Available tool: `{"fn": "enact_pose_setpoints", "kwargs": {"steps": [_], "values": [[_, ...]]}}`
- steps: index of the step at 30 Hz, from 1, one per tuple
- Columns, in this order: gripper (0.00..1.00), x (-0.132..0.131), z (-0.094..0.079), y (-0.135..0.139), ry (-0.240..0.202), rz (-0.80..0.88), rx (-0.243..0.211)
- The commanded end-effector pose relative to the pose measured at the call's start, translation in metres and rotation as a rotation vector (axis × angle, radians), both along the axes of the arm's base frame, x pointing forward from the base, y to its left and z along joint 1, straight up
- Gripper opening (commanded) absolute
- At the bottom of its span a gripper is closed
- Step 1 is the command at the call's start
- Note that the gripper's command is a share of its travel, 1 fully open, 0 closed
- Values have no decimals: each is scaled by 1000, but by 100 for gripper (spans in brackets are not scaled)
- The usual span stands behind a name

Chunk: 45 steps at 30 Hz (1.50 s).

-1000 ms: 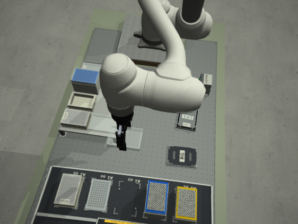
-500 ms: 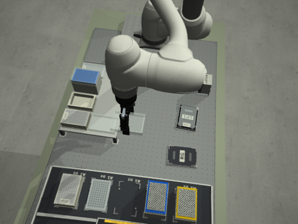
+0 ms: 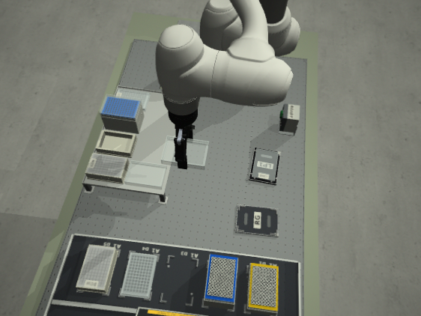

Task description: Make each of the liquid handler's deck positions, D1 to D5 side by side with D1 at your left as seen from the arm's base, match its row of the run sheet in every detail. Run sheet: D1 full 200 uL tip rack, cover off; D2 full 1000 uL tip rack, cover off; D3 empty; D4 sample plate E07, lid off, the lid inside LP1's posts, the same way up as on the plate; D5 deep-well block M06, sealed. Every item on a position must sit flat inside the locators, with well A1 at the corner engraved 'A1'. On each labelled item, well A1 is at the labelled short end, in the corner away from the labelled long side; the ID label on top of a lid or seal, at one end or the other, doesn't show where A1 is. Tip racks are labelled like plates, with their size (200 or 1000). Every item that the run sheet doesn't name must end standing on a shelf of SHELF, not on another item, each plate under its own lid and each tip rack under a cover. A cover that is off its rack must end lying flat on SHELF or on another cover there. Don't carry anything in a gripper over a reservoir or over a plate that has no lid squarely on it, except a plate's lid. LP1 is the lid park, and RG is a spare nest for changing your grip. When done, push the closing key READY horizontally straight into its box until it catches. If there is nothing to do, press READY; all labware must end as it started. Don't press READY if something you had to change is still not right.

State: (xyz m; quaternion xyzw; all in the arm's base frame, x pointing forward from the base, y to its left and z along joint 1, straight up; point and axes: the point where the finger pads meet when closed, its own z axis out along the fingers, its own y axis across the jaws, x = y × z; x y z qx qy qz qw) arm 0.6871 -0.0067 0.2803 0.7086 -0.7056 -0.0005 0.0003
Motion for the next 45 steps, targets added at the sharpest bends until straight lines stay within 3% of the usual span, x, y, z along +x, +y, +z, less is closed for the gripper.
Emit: {"fn": "enact_pose_setpoints", "kwargs": {"steps": [1,28,35,45], "values": [[10,-5,1,0,-2,0,0],[10,-130,1,-2,-2,0,0],[10,-132,1,-12,-2,0,0],[10,-132,1,-62,-2,0,0]]}}
